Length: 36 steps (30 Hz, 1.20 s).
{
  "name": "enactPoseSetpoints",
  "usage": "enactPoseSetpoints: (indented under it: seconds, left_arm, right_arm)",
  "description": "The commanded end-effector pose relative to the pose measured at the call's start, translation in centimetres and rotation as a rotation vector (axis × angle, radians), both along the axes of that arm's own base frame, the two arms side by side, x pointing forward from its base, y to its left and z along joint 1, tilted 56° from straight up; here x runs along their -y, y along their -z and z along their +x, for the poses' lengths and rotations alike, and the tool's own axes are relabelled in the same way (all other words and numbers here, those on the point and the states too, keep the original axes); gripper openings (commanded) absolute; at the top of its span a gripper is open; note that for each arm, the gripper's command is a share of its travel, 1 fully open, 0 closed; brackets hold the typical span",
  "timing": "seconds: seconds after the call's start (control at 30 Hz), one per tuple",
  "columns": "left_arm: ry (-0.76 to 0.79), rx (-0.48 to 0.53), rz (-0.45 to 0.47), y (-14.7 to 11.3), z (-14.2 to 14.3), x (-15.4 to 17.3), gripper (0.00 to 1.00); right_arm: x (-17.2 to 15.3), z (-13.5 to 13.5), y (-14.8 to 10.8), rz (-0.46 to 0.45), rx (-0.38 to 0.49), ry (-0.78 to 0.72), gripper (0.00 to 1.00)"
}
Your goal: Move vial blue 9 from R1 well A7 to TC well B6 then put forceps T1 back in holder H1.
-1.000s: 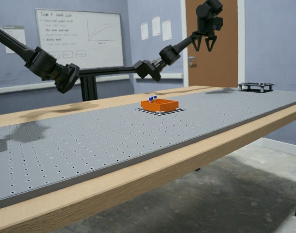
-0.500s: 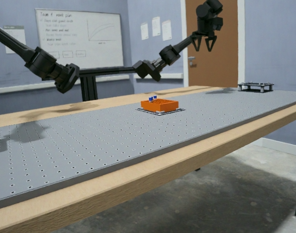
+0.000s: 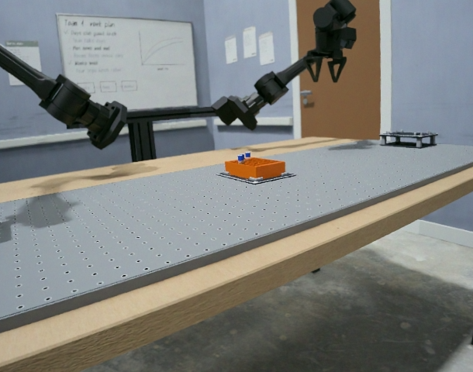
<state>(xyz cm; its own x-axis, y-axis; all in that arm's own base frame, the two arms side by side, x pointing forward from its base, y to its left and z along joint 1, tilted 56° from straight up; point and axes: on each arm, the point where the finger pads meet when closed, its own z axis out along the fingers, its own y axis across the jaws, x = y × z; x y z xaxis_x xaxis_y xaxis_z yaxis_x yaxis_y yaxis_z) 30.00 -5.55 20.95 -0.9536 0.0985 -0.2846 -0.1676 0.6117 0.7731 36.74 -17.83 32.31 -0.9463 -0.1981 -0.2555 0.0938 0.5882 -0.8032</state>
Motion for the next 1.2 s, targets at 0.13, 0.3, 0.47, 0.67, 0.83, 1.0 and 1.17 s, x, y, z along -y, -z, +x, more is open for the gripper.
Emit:
enactPoseSetpoints:
  seconds: [0.13,0.3,0.47,0.67,0.83,1.0,1.17]
  left_arm:
    - [-0.003,0.015,-0.006,-0.7,0.4,0.3,1.00]
    - [-0.003,0.015,-0.006,-0.7,0.4,0.3,1.00]
    - [-0.003,0.015,-0.006,-0.7,0.4,0.3,1.00]
    - [-0.003,0.015,-0.006,-0.7,0.4,0.3,1.00]
    - [-0.003,0.015,-0.006,-0.7,0.4,0.3,1.00]
    - [-0.003,0.015,-0.006,-0.7,0.4,0.3,1.00]
    - [-0.003,0.015,-0.006,-0.7,0.4,0.3,1.00]
  right_arm:
    - [-0.2,0.4,-0.9,-0.005,0.017,-0.008,0.15]
    - [-0.2,0.4,-0.9,-0.005,0.017,-0.008,0.21]
    - [-0.2,0.4,-0.9,-0.005,0.017,-0.008,0.23]
    - [-0.8,0.7,-1.3,-0.006,0.010,-0.022,0.23]
    - [-1.5,0.2,-2.8,-0.005,0.046,-0.015,0.23]
    - [-2.2,0.0,-2.2,-0.002,0.022,-0.015,0.23]
    - [-2.5,-0.1,-3.5,-0.004,0.043,-0.015,0.23]
